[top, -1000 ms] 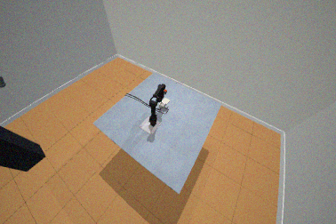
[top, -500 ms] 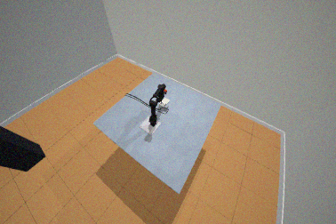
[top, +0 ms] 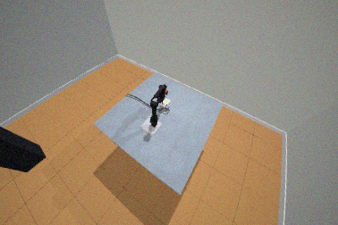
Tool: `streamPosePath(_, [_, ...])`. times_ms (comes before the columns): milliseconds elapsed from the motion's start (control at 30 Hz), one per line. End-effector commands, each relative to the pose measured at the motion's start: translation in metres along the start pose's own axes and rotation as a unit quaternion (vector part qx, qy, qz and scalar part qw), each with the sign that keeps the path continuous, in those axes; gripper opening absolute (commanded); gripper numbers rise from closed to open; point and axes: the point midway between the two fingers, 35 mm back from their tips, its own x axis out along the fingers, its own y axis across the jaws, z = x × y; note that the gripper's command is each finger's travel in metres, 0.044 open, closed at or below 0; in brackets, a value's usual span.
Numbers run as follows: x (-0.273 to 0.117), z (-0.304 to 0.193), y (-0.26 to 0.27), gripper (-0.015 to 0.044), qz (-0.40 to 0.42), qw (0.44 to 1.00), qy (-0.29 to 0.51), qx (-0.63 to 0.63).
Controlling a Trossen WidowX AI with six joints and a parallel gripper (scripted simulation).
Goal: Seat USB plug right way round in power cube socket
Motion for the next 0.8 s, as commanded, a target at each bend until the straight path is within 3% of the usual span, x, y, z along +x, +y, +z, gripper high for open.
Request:
streamPosePath(0, [0.0015,-0.0002,-0.0005,0.0000,0.000,1.000,0.000,0.003])
streamPosePath(767, [0.0043,-0.0007,-0.0009,0.0000,0.000,1.000,0.000,0.012])
